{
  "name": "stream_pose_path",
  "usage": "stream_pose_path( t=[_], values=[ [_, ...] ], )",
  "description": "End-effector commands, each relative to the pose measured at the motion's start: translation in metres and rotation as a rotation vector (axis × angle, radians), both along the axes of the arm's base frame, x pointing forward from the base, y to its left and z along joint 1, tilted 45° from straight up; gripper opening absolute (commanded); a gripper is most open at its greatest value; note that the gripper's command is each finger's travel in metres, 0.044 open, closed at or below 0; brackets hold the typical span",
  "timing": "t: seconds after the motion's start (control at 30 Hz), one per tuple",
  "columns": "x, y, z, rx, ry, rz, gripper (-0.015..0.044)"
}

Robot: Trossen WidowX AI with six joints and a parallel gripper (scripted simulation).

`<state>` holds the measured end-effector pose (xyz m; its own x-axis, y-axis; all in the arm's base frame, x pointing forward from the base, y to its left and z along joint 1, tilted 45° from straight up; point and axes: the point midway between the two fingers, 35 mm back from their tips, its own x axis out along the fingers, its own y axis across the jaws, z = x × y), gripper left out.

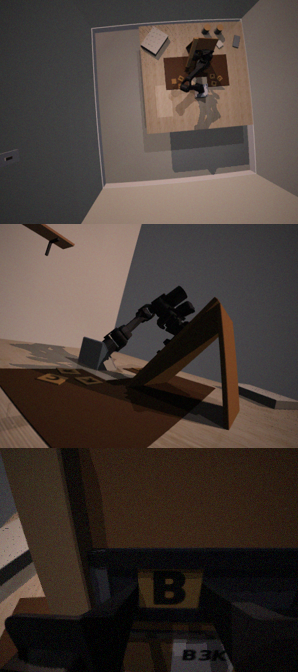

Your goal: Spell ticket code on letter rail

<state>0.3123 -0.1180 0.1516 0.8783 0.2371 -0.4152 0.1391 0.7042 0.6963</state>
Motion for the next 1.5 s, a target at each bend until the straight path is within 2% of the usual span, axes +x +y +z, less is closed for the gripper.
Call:
stream_pose_path(
  t=[0.0, 0.57, 0.93, 1.47],
  values=[
    [0.001, 0.002, 0.002, 0.004, 0.003, -0.003, 0.0000],
    [0.003, 0.011, 0.011, 0.005, 0.003, -0.003, 0.0000],
    [-0.001, 0.009, 0.012, 0.004, 0.003, -0.003, 0.0289],
    [-0.017, 0.004, 0.019, 0.005, 0.004, -0.003, 0.0295]
  ],
)
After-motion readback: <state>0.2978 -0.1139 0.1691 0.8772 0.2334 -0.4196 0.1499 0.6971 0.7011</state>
